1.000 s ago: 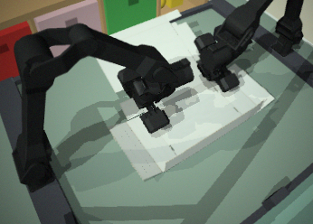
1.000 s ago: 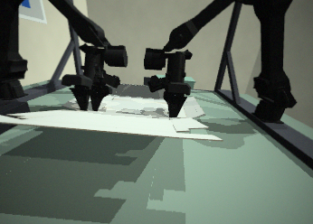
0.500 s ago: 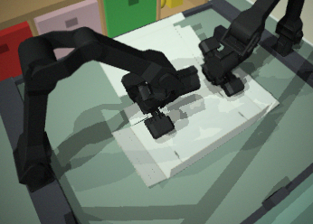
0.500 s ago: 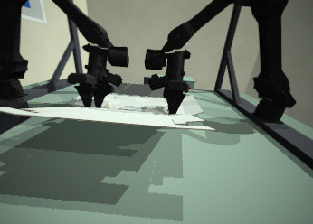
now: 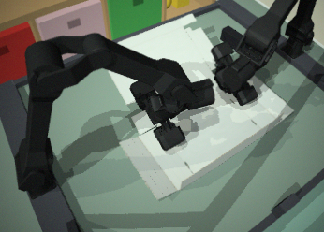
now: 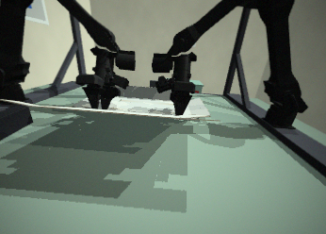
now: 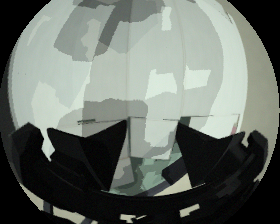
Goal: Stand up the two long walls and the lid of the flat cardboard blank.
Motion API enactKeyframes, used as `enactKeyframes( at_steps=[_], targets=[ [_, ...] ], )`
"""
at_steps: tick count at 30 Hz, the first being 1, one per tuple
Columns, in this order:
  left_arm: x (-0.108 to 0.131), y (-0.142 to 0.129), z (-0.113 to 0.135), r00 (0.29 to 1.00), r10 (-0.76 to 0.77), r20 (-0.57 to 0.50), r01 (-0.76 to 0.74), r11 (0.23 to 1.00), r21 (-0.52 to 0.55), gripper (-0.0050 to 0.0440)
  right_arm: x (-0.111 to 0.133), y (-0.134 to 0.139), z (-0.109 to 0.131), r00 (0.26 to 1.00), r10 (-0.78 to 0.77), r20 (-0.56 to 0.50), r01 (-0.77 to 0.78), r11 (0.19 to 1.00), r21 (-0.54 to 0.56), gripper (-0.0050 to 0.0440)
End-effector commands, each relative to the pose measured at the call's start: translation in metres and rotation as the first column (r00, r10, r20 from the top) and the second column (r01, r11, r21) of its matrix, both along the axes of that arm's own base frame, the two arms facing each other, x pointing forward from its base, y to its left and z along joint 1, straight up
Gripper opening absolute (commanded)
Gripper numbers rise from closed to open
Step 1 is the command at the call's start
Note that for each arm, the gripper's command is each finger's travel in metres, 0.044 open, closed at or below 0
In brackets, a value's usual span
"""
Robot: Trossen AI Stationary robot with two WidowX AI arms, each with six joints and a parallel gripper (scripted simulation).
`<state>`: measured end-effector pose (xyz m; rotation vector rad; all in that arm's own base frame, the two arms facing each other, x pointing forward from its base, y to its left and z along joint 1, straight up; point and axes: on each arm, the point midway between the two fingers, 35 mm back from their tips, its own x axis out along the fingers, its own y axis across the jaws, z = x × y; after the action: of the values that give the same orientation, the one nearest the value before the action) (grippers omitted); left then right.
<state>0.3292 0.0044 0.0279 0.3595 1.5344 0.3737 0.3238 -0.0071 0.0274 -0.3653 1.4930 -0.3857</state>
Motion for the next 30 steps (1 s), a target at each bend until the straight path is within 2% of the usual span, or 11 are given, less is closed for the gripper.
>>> enactKeyframes(
  at_steps=[1, 2, 3, 30],
  targets=[
    [0.004, -0.007, -0.008, 1.000, -0.001, 0.001, 0.001, 0.999, 0.053, 0.0315, 0.003, 0.007, -0.009, 1.000, -0.002, -0.008, 0.001, 0.999, -0.048, 0.0308],
    [0.004, -0.005, -0.006, 1.000, -0.001, 0.001, 0.001, 0.999, 0.053, 0.0339, 0.003, 0.005, -0.008, 1.000, -0.002, -0.008, 0.001, 0.999, -0.049, 0.0332],
    [0.004, -0.006, -0.006, 1.000, -0.001, 0.001, 0.001, 0.999, 0.053, 0.0341, 0.003, 0.006, -0.008, 1.000, -0.002, -0.008, 0.001, 0.999, -0.049, 0.0334],
    [0.004, -0.006, 0.003, 1.000, -0.002, 0.001, 0.002, 0.999, 0.053, 0.0341, 0.002, 0.006, 0.001, 1.000, -0.001, -0.007, 0.001, 0.999, -0.049, 0.0334]
  ],
)
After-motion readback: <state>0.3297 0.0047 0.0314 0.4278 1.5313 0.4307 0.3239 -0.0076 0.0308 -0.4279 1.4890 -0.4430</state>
